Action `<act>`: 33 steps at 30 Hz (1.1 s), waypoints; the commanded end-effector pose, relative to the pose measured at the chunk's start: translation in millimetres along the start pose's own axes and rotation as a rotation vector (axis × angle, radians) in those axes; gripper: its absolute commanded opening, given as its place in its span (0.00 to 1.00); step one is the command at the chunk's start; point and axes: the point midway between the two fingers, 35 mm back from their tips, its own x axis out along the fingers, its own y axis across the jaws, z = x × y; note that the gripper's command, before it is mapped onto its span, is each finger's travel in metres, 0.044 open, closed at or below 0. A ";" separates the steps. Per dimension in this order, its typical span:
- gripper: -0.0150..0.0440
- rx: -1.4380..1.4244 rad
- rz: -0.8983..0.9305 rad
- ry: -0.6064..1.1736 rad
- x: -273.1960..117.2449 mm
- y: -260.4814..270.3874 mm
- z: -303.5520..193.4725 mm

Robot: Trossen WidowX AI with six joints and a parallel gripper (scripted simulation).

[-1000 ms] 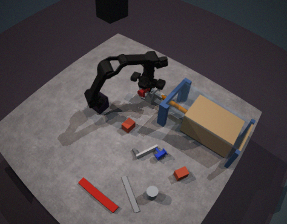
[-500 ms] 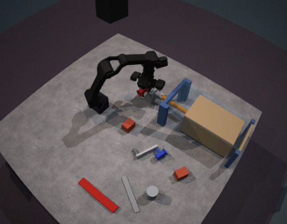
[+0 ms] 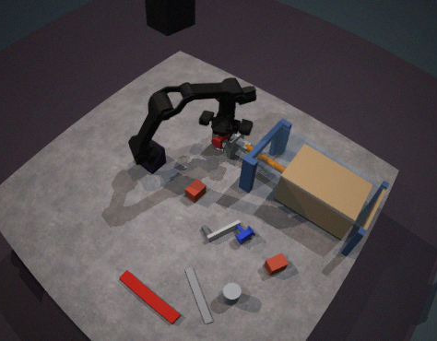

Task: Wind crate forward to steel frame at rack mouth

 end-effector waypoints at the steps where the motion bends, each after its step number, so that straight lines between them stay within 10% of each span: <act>1: 0.25 -0.021 -0.005 0.000 4.0 2.0 -0.9; 33: 0.25 0.112 -0.016 -0.002 4.0 -3.8 -1.4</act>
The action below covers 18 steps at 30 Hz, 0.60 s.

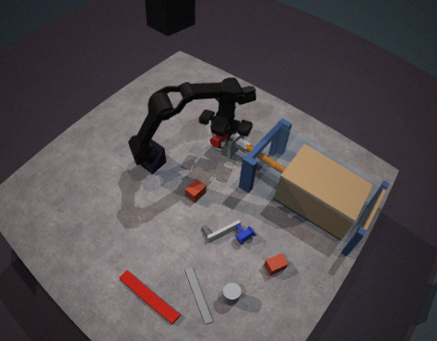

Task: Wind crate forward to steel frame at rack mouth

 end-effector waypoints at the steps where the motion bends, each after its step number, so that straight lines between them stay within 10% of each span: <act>1: 0.25 0.061 -0.011 0.000 3.8 -2.6 -1.2; 18: 0.25 0.025 -0.008 0.001 4.0 -1.0 -1.1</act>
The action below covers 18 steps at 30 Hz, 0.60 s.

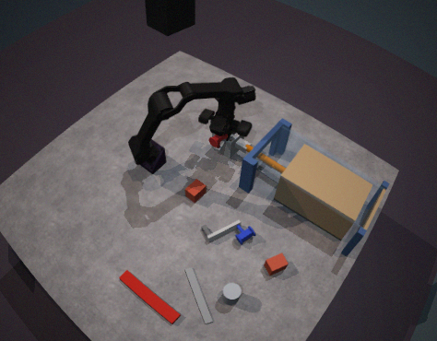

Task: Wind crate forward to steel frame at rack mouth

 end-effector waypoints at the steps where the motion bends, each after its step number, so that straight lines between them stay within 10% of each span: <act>1: 0.25 -0.010 -0.005 0.002 3.9 1.0 -1.0; 18: 0.25 0.071 -0.012 0.001 3.9 -2.6 -1.2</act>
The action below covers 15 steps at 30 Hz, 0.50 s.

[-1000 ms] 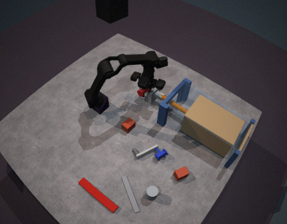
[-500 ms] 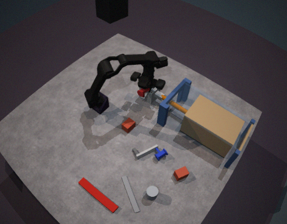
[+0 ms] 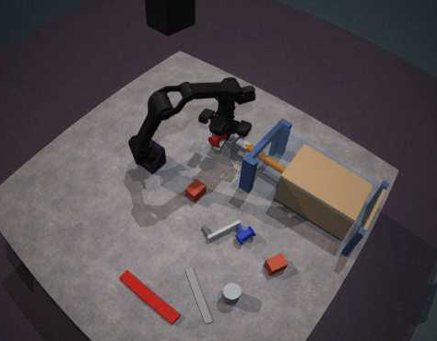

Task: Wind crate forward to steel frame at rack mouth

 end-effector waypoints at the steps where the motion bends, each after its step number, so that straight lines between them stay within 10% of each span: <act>1: 0.25 0.051 -0.011 0.001 4.0 -2.1 -1.2; 15: 0.25 -0.042 -0.003 0.002 4.0 2.2 -1.0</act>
